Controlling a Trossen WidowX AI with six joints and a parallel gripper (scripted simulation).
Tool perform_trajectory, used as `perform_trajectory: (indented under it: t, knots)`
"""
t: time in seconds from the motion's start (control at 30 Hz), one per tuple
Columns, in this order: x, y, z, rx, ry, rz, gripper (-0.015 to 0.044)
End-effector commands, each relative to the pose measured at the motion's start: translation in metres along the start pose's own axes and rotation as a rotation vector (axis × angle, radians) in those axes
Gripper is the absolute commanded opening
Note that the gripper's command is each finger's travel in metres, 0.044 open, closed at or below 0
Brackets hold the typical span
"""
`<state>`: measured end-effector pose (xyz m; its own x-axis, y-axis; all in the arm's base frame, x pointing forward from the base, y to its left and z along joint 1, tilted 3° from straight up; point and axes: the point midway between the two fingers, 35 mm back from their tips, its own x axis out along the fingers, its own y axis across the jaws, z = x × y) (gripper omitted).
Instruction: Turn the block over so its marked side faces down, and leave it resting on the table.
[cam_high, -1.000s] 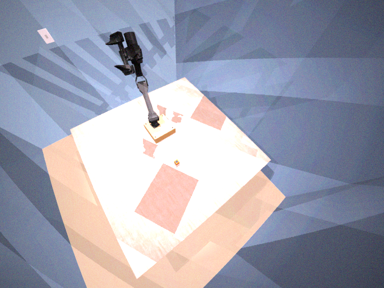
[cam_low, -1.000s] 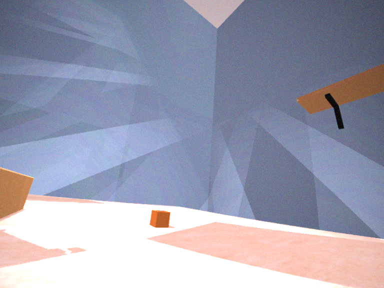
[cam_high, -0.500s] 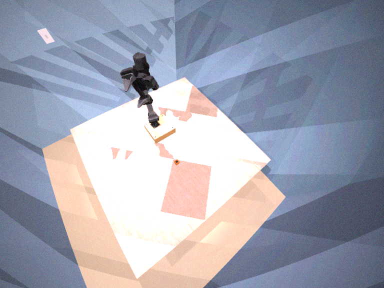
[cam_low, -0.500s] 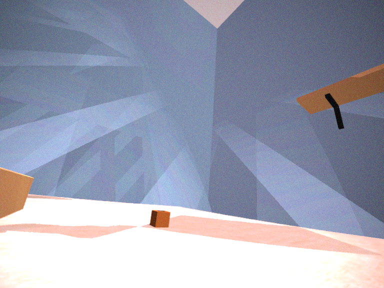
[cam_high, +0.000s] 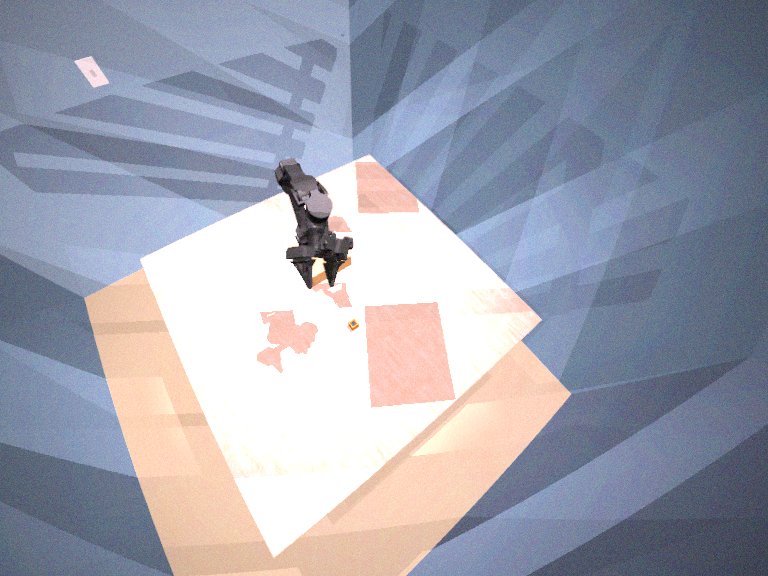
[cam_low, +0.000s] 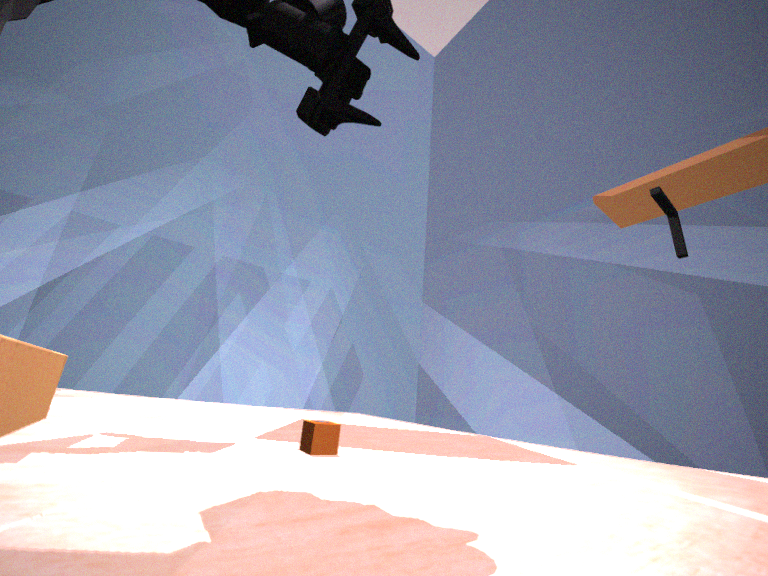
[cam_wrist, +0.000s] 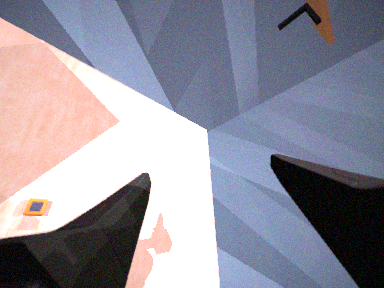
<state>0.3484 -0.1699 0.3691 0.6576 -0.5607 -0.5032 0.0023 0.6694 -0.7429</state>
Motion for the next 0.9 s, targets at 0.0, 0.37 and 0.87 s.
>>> perform_trajectory:
  t: [0.0,0.37,0.87]
  knots:
    - [0.046,0.055,-0.005,0.083,0.082,0.193,0.0440]
    - [0.120,0.218,-0.051,0.342,0.499,0.638,0.0440]
    - [0.146,0.297,-0.089,0.451,0.753,0.765,0.0440]
